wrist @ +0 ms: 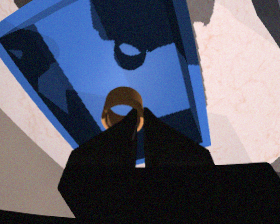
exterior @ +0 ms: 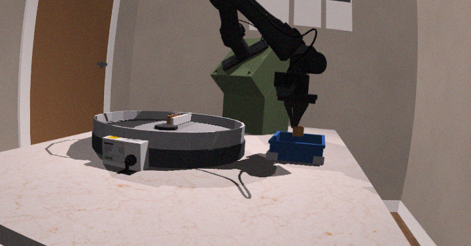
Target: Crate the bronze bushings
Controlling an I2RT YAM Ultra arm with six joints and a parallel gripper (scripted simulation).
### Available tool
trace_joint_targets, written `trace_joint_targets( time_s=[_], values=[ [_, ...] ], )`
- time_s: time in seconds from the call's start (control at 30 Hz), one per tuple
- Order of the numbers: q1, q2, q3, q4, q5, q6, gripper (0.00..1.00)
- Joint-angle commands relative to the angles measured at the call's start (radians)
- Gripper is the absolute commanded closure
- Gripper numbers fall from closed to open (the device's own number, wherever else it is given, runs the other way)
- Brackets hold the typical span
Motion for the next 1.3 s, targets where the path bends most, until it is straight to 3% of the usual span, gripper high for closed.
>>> trace_joint_targets(
  time_s=[0.0, 1.27],
  values=[
    [0.032, -0.013, 0.025, 0.033, -0.004, -0.019, 1.0],
    [0.037, 0.018, 0.034, 0.017, 0.003, 0.001, 1.0]
  ],
)
